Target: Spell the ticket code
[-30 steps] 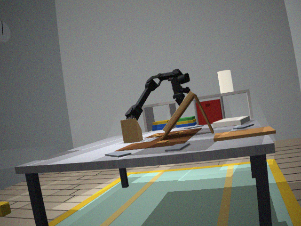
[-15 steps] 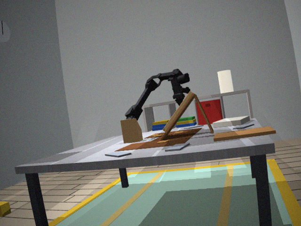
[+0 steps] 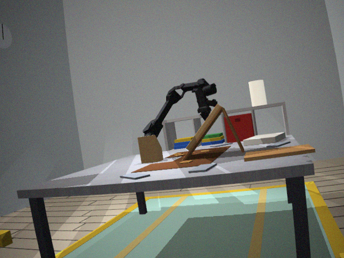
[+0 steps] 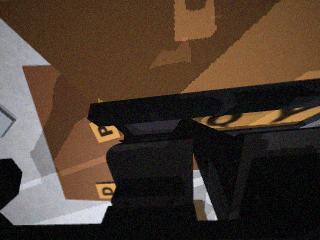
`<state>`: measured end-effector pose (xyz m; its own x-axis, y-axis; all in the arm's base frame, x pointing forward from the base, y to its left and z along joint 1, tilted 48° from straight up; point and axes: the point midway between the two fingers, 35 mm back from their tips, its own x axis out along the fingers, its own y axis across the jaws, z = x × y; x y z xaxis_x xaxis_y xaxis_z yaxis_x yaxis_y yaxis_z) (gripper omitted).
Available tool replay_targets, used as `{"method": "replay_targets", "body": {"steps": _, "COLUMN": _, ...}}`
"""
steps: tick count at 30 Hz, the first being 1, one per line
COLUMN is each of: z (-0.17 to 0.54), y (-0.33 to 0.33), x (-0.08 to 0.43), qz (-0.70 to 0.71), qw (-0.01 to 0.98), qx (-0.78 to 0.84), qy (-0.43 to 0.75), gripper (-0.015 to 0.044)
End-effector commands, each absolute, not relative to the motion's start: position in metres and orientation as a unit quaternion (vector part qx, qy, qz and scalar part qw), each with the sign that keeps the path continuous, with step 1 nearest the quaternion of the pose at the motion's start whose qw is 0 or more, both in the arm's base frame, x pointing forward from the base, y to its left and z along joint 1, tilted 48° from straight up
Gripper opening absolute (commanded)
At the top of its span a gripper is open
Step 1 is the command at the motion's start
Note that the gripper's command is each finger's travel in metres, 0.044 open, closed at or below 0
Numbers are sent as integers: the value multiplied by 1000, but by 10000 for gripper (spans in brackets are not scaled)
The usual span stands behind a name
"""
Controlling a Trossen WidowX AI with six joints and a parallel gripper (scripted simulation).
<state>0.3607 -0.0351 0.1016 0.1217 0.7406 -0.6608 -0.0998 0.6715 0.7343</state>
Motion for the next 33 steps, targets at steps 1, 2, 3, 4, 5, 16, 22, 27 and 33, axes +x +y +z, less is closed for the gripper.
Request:
{"method": "replay_targets", "body": {"steps": 1, "z": 100, "y": -37, "x": 361, "qz": 301, "qw": 699, "qx": 270, "qy": 590, "gripper": 0}}
{"method": "replay_targets", "body": {"steps": 2, "z": 100, "y": -37, "x": 361, "qz": 301, "qw": 699, "qx": 270, "qy": 590, "gripper": 0}}
{"method": "replay_targets", "body": {"steps": 3, "z": 100, "y": -37, "x": 361, "qz": 301, "qw": 699, "qx": 270, "qy": 590, "gripper": 0}}
{"method": "replay_targets", "body": {"steps": 4, "z": 101, "y": -36, "x": 360, "qz": 301, "qw": 699, "qx": 270, "qy": 590, "gripper": 0}}
{"method": "replay_targets", "body": {"steps": 5, "z": 102, "y": -37, "x": 359, "qz": 301, "qw": 699, "qx": 270, "qy": 590, "gripper": 0}}
{"method": "replay_targets", "body": {"steps": 16, "z": 108, "y": -45, "x": 348, "qz": 301, "qw": 699, "qx": 270, "qy": 590, "gripper": 0}}
{"method": "replay_targets", "body": {"steps": 22, "z": 111, "y": -49, "x": 342, "qz": 301, "qw": 698, "qx": 270, "qy": 591, "gripper": 0}}
{"method": "replay_targets", "body": {"steps": 27, "z": 113, "y": -51, "x": 339, "qz": 301, "qw": 698, "qx": 270, "qy": 591, "gripper": 0}}
{"method": "replay_targets", "body": {"steps": 33, "z": 115, "y": -65, "x": 334, "qz": 298, "qw": 716, "qx": 282, "qy": 565, "gripper": 105}}
